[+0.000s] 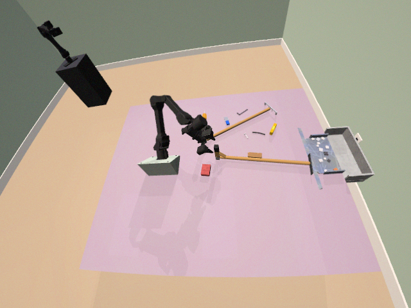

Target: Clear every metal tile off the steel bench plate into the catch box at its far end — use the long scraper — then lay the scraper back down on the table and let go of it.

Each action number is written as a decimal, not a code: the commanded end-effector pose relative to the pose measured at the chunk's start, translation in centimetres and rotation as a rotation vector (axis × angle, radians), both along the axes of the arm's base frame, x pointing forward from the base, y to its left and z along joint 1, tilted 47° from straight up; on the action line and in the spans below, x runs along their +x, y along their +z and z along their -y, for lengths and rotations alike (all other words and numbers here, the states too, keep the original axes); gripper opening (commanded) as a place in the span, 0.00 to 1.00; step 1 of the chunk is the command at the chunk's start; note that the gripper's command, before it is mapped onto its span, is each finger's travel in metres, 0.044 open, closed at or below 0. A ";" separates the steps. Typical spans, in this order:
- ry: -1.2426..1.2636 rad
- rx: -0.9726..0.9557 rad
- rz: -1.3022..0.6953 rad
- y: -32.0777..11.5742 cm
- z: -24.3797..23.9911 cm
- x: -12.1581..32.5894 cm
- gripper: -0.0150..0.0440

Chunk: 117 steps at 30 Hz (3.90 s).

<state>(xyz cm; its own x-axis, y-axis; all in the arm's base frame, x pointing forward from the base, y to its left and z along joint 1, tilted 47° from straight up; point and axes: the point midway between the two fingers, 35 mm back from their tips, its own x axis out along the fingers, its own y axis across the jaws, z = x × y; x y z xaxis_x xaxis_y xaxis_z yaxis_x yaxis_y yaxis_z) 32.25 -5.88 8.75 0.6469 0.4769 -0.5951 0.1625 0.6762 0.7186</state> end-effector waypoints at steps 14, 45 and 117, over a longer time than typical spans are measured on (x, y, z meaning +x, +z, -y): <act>-0.001 0.004 -0.013 -2.1 -1.4 1.8 1.00; 0.000 0.007 0.005 -3.4 -3.0 3.6 0.60; 0.100 0.010 0.108 0.7 -6.4 4.0 0.25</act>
